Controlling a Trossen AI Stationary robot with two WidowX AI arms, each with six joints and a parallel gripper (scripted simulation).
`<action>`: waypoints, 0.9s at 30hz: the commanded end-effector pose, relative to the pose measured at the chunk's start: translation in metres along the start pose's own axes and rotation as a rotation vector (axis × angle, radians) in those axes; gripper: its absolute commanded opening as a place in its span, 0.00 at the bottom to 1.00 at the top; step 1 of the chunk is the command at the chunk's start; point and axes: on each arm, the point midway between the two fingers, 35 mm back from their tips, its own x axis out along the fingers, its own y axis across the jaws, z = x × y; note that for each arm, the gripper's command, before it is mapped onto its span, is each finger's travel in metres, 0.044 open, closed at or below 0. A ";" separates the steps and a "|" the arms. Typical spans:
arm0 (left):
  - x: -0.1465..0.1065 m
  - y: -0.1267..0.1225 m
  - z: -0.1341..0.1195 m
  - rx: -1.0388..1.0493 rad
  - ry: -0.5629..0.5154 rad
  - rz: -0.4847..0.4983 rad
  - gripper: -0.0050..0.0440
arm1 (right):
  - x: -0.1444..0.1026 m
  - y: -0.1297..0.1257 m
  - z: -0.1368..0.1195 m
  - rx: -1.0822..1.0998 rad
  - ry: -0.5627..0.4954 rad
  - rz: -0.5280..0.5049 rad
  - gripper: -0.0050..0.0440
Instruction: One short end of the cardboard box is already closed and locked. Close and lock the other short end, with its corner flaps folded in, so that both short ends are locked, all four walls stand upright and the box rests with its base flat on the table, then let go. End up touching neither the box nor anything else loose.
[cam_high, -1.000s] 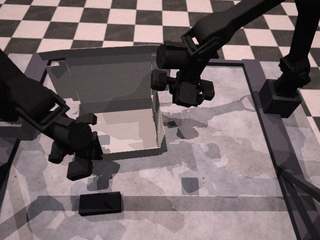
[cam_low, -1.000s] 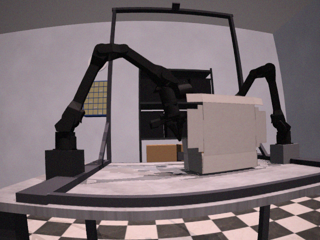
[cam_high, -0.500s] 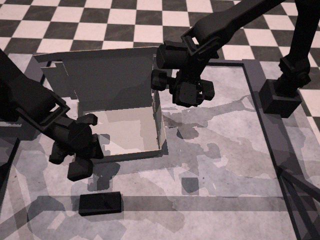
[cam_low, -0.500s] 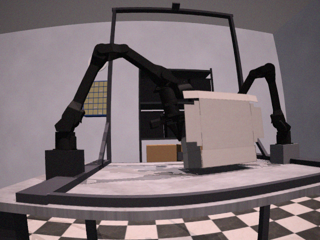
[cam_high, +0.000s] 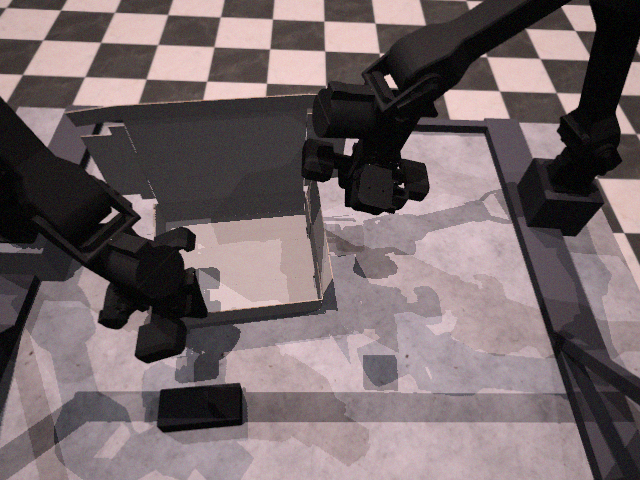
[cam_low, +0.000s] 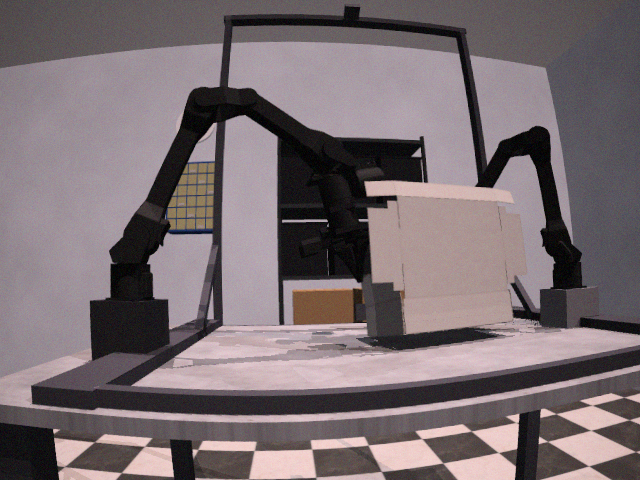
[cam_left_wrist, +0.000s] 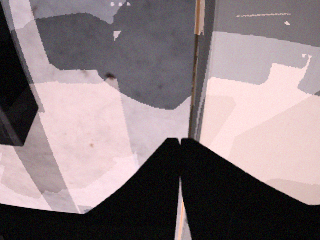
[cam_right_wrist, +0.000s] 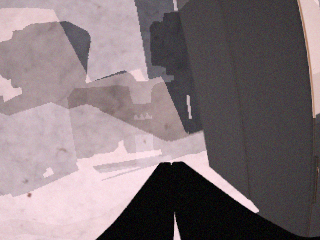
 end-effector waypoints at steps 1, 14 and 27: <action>-0.001 0.001 -0.002 0.004 0.002 0.006 0.11 | -0.009 -0.005 0.001 0.006 -0.012 -0.024 0.10; -0.001 0.002 -0.003 0.003 0.006 0.009 0.11 | 0.006 0.004 0.012 0.006 -0.013 -0.024 0.10; -0.001 0.002 -0.003 0.002 0.009 0.012 0.11 | 0.007 0.005 0.013 0.006 -0.012 -0.024 0.10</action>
